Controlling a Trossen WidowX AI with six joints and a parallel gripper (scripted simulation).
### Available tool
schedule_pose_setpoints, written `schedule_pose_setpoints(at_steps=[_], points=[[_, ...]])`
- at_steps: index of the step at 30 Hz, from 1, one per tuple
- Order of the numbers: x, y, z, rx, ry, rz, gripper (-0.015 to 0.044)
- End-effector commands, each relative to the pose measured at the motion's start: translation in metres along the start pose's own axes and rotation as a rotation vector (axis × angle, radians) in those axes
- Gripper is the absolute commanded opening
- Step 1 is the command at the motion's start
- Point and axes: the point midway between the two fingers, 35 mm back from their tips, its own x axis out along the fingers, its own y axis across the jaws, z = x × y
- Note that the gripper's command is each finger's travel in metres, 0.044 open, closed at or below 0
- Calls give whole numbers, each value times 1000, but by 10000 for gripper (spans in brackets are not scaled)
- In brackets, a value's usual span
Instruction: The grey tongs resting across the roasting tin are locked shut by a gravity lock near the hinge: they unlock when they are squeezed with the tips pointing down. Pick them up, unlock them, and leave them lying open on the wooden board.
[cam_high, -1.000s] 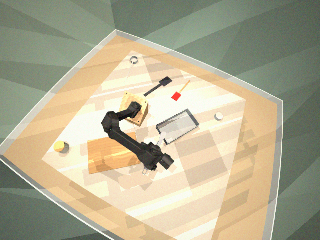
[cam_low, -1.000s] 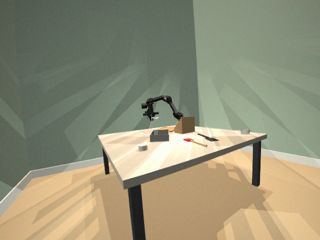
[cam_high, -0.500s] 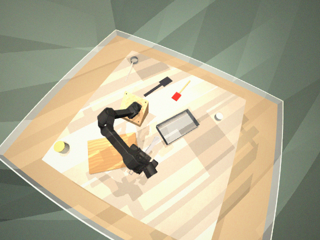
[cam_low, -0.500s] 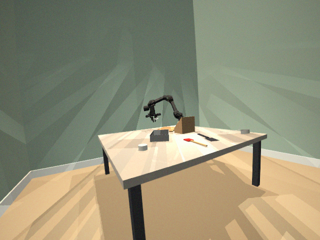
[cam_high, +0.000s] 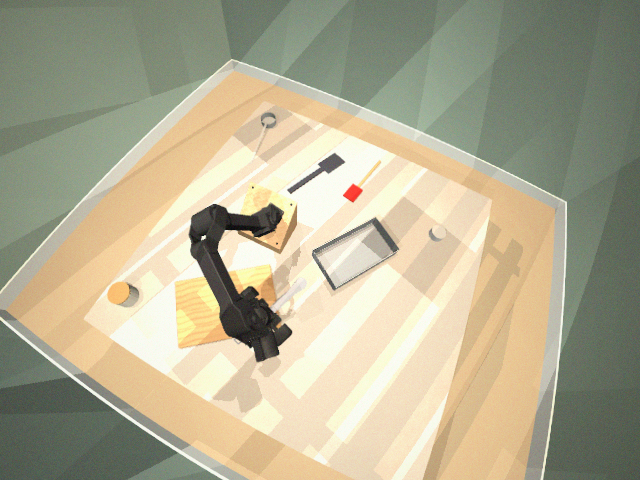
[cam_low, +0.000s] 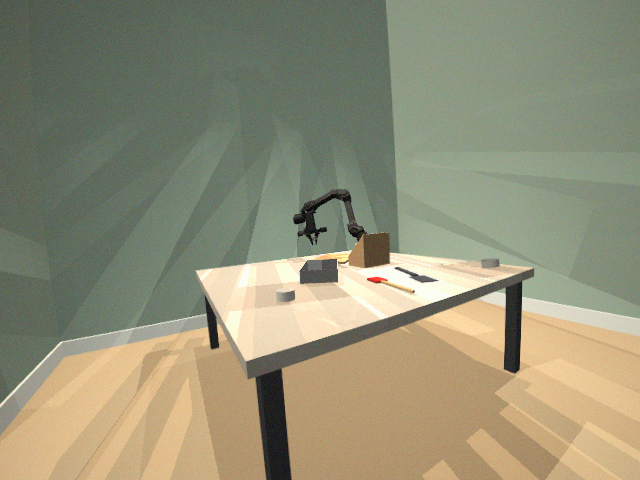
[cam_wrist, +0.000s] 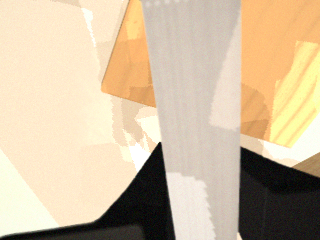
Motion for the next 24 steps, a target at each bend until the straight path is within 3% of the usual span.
schedule_pose_setpoints(at_steps=[1,24], points=[[-2,-10,9,36,9,13,-150],[-10,-77,55,278,2,58,-150]])
